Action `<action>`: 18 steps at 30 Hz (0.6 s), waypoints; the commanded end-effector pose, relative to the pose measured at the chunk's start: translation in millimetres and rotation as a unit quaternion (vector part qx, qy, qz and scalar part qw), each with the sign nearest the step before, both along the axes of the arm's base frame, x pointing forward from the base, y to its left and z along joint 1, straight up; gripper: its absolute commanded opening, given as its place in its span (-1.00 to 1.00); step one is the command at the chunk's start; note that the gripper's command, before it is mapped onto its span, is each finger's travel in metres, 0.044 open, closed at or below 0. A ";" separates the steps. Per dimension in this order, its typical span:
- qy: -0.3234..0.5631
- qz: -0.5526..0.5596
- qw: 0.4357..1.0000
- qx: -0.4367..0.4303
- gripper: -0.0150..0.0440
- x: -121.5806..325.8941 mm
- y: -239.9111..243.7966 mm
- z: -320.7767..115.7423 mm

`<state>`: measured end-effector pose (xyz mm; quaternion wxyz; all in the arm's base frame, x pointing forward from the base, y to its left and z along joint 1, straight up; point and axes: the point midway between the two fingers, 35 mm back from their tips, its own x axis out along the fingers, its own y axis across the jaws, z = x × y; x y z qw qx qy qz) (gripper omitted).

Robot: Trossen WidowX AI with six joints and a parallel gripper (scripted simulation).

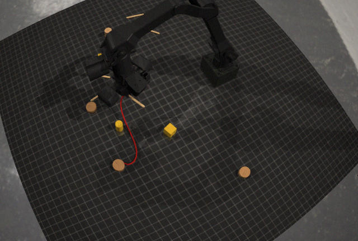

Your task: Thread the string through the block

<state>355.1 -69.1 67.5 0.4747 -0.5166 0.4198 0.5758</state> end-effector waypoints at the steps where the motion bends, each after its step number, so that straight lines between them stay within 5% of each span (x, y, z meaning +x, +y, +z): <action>1: -0.003 -0.003 1.000 -0.011 -0.49 1.4 2.8 -4.2; 18: -0.016 -0.008 0.999 -0.049 -0.49 5.9 15.3 -23.2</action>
